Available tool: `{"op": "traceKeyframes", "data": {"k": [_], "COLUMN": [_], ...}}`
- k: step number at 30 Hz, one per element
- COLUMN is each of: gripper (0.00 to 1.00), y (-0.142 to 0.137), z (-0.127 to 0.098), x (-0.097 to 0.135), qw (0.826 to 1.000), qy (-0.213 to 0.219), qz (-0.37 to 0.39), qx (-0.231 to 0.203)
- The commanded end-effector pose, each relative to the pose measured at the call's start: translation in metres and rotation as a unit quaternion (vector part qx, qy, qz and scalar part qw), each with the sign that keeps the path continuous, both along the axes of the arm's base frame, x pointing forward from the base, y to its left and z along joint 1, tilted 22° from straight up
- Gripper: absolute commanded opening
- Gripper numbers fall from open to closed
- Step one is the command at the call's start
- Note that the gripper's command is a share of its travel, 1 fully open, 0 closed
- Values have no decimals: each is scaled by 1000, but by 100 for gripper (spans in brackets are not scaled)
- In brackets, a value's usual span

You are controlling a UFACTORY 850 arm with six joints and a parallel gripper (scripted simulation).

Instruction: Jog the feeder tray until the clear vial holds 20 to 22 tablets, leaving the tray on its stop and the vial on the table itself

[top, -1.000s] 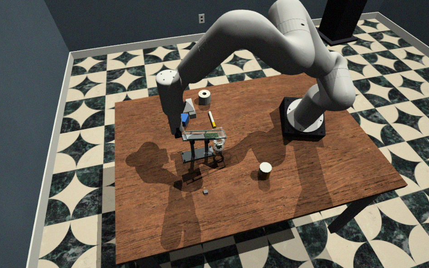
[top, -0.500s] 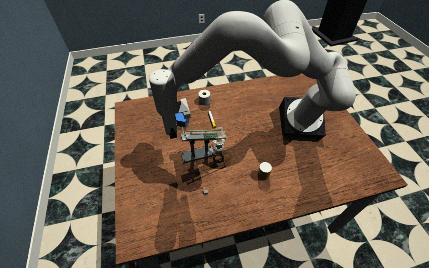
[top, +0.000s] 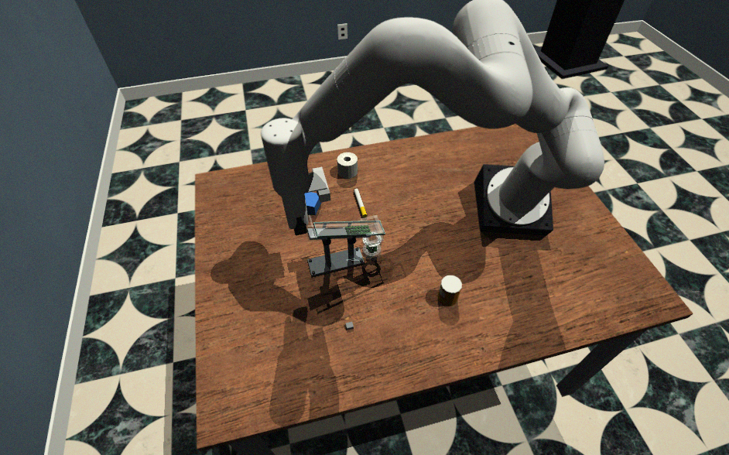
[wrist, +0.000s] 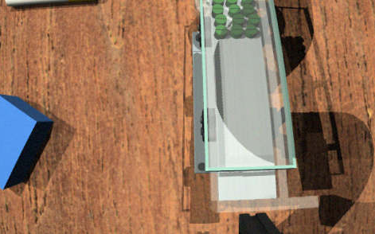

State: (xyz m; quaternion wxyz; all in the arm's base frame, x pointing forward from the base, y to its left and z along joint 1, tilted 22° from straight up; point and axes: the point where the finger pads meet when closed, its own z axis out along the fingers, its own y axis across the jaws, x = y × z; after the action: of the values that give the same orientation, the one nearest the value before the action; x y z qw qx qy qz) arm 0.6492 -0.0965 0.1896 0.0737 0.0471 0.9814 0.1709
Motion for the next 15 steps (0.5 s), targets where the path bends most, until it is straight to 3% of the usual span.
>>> {"op": "traceKeyframes", "data": {"k": [1,8,12,15], "gripper": [0,0,0,0], "y": [2,2,-4,-4], "z": [-4,-4,7,8], "x": [-10,-11,15,16], "qw": [1000,1000,1000,1000], "qy": [-2,-2,-2,-2], "qz": [0,0,0,0], "qx": [0,0,0,0]}}
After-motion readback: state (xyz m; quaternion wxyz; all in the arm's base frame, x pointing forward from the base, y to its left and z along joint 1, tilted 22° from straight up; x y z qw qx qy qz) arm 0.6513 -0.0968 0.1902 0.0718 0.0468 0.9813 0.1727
